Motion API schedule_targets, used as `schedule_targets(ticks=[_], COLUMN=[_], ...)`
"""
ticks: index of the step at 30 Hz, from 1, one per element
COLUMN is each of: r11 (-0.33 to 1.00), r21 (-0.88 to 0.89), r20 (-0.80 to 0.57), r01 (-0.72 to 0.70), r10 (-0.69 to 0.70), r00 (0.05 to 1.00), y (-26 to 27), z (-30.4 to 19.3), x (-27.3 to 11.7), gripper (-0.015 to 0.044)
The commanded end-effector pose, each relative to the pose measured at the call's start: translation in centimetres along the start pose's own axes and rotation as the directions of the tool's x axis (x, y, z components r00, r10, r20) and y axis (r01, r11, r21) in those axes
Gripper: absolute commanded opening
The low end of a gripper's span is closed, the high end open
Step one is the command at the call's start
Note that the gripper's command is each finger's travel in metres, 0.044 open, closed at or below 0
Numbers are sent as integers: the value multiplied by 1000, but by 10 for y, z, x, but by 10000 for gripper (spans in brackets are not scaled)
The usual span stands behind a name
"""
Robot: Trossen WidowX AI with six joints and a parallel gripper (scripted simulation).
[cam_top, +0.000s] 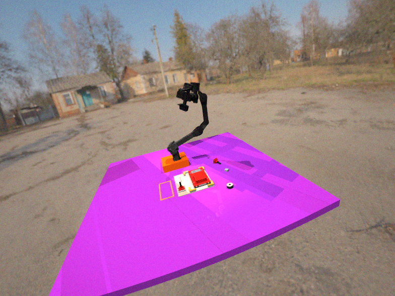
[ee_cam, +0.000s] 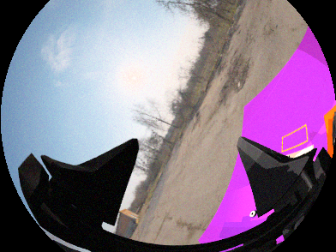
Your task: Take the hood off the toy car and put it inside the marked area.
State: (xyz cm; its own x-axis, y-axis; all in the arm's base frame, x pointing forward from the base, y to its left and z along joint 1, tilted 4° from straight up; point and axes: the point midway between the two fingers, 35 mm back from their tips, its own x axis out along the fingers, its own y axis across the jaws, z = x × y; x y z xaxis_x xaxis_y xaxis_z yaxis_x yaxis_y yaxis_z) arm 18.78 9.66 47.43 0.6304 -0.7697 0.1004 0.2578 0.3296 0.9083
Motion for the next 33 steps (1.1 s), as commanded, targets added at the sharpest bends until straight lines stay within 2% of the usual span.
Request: schedule_targets(ticks=[1,9,16,19,26,33], r11=[999,991,980,973,948,892], r21=[39,58,-36,-27,-172,-412], r20=[-39,-247,-452,-542,-690,-794], r01=[23,117,198,228,266,188], r10=[-21,-99,-193,-206,-309,-452], r00=[999,964,871,815,655,407], y=[-4,-35,-78,-90,-128,-176], z=[44,122,141,130,94,12], x=[-1,38,100,116,168,207], gripper=[440,440,440,440,440,440])
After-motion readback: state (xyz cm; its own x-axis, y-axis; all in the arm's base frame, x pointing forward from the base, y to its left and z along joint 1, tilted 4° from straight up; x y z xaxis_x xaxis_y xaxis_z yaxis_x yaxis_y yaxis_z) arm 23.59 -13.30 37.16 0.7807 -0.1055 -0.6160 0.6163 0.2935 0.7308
